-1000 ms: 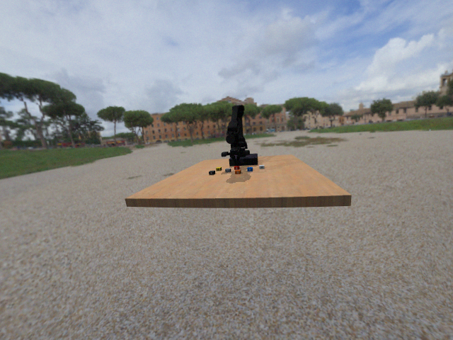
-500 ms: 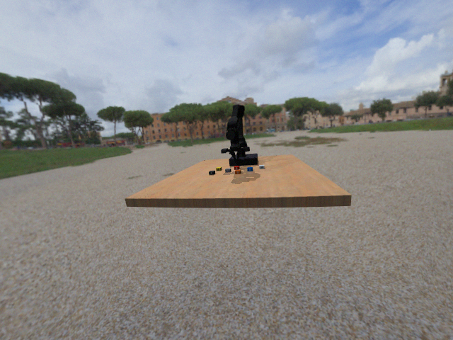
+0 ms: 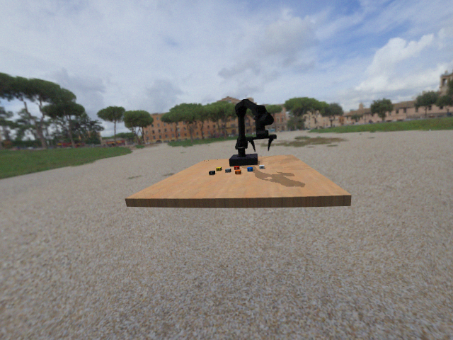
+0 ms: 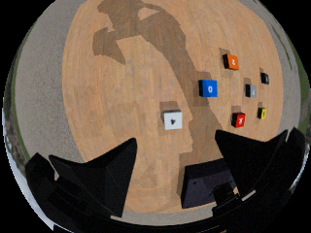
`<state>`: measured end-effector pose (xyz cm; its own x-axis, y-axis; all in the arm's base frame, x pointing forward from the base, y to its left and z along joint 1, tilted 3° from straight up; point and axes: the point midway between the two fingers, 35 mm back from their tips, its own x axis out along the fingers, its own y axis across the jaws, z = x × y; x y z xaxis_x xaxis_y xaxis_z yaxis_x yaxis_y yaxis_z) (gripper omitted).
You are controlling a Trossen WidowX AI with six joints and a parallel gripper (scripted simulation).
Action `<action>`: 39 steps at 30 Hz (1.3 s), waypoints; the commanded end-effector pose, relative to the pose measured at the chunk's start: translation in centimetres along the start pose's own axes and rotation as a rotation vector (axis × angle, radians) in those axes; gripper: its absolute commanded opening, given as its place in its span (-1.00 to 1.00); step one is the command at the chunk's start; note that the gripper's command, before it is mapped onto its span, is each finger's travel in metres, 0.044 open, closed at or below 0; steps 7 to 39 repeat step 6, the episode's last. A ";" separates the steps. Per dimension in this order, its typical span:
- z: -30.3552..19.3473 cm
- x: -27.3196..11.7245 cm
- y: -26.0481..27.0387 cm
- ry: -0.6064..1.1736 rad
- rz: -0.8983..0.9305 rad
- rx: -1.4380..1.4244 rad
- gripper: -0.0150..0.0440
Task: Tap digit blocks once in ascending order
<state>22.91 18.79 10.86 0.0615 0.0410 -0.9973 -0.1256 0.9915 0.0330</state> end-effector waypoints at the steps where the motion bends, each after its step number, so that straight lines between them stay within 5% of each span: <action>1: -1.2 -1.4 4.0 0.003 0.000 -0.001 0.86; 39: -1.3 -1.4 4.2 0.004 0.001 -0.001 0.86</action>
